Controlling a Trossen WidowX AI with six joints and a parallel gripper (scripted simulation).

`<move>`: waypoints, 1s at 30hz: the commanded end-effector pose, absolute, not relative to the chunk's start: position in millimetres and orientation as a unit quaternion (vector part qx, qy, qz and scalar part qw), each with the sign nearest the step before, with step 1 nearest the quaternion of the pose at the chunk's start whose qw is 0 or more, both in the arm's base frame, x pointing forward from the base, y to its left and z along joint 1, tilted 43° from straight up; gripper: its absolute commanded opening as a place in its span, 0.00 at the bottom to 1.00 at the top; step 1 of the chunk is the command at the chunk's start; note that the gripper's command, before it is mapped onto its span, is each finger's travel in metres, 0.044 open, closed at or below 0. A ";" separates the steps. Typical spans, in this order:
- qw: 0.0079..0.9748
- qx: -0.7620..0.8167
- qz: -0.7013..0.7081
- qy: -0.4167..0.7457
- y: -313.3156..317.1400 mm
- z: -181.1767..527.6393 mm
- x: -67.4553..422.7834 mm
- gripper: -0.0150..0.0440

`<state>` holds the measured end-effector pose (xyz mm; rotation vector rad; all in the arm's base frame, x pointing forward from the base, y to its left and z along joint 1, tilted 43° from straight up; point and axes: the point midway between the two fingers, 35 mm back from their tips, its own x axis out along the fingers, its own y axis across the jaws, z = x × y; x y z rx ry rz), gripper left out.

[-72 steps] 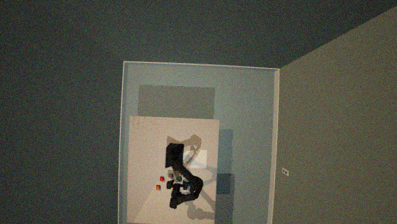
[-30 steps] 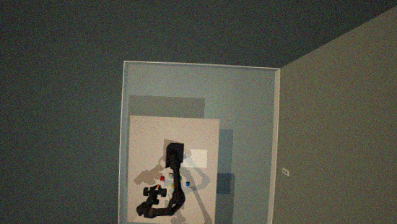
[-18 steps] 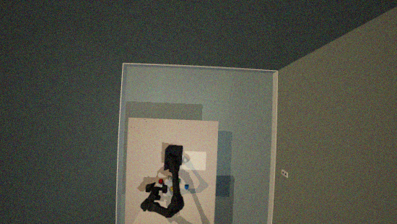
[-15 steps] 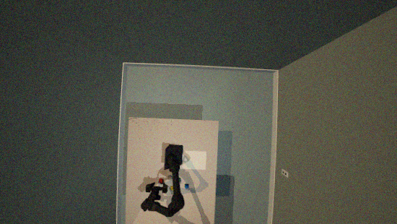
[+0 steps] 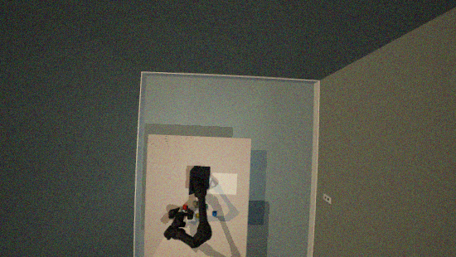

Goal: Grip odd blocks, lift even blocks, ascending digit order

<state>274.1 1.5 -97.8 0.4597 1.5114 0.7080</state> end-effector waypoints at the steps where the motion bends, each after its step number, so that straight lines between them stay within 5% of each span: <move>1: 0.647 0.206 0.311 0.665 6.4 -102.5 272.6 0.93; 7: 0.647 0.206 0.311 0.665 11.3 -107.4 271.6 0.93; 18: 0.647 0.206 0.311 0.665 11.3 -107.4 271.6 0.46; 30: 0.647 0.206 0.311 0.665 11.3 -107.4 271.6 0.46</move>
